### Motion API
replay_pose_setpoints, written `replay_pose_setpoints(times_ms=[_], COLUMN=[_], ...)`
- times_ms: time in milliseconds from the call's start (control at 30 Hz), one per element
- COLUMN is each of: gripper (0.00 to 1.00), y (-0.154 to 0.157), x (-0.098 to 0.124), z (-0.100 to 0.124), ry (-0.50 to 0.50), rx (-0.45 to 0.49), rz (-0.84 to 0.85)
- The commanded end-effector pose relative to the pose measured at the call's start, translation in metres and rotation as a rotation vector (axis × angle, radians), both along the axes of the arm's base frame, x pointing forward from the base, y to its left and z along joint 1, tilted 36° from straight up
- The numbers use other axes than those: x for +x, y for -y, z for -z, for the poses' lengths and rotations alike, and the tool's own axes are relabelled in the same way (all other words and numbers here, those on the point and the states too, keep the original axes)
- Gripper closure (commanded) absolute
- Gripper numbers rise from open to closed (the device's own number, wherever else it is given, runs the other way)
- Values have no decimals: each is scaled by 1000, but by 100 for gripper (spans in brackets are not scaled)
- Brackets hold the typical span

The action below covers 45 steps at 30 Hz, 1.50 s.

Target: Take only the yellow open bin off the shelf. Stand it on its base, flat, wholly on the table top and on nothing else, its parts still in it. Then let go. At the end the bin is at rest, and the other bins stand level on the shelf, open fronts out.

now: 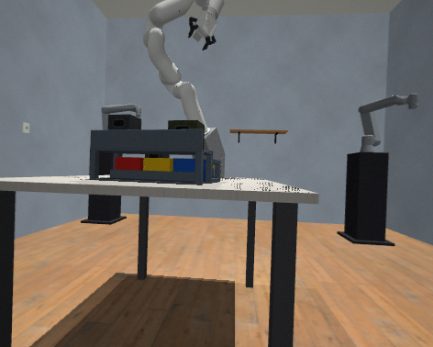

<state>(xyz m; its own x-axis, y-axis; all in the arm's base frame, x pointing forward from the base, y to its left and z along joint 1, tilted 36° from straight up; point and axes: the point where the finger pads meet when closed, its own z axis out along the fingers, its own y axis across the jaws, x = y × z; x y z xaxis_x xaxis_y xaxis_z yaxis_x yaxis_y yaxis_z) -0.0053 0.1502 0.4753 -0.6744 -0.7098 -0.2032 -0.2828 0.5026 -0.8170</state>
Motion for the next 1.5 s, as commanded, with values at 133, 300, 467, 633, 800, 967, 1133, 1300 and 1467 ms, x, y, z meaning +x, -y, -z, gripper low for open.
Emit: replay_pose_setpoints(times_ms=[133, 300, 467, 633, 800, 967, 1133, 1300, 1467], gripper=[0, 0, 0, 0, 0, 0, 0, 0, 0], y=[0, 47, 47, 47, 76, 94, 94, 104, 141], x=[0, -17, -17, -17, -27, -33, -33, -37, -50], z=[0, -2, -2, -2, -3, -4, -4, -5, -6], ry=[-1, 2, 2, 2, 4, 5, 5, 6, 8], rx=[0, -231, -231, -231, -369, -461, -461, -507, -691], rz=[-1, -120, -120, -120, -191, -239, -239, -262, -358])
